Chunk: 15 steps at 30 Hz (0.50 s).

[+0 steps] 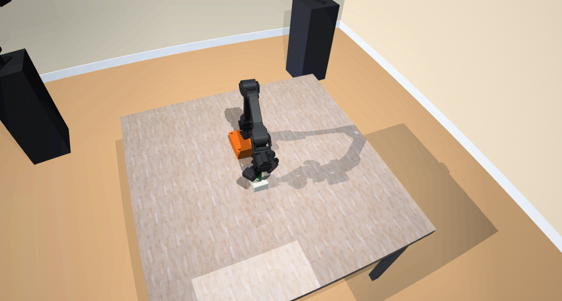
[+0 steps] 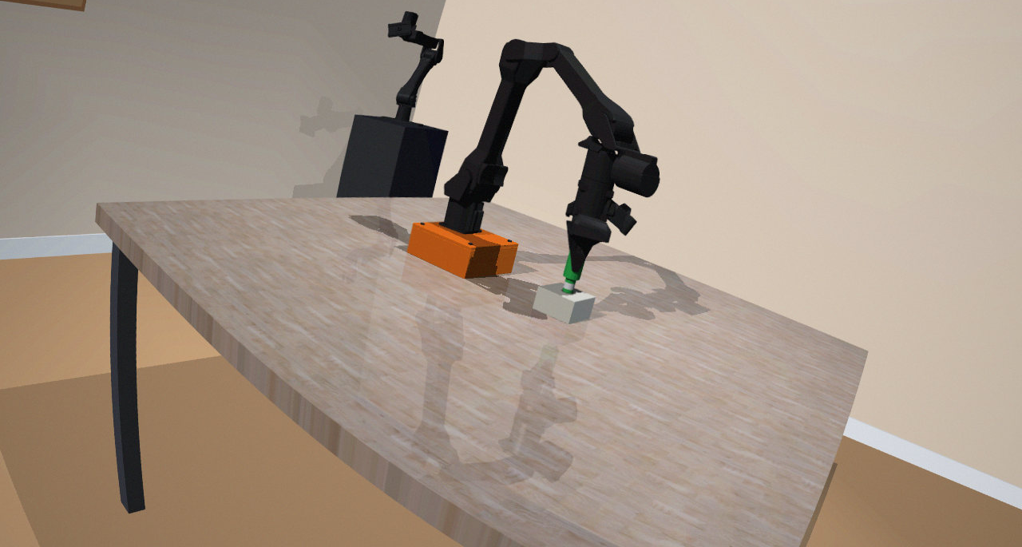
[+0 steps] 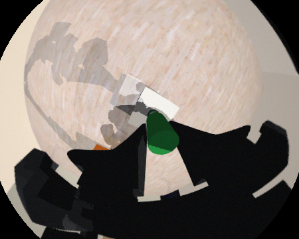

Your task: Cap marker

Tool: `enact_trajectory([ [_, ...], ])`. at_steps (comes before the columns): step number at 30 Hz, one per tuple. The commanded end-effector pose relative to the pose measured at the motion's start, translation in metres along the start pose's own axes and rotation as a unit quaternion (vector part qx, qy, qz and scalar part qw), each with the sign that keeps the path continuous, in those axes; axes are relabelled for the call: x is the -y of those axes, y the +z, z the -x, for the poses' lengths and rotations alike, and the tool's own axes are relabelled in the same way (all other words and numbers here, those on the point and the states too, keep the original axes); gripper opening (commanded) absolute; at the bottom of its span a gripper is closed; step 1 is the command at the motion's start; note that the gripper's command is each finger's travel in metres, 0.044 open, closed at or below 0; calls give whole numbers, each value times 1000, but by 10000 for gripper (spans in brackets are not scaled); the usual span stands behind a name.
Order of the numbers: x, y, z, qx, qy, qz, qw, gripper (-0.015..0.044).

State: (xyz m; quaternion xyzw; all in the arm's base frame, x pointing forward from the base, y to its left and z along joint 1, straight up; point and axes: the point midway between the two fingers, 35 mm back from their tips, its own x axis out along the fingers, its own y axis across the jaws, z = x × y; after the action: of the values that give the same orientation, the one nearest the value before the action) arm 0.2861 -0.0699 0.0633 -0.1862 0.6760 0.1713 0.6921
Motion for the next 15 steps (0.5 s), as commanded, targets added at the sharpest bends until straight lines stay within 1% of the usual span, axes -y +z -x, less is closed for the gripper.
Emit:
enact_trajectory([
  [1,0,0,0,0,0,0,1000,236],
  [9,0,0,0,0,0,0,1000,440],
  [11,0,0,2,0,0,0,1000,440],
  [12,1,1,10,0,0,0,1000,440],
  [15,2,2,53,0,0,0,1000,440],
])
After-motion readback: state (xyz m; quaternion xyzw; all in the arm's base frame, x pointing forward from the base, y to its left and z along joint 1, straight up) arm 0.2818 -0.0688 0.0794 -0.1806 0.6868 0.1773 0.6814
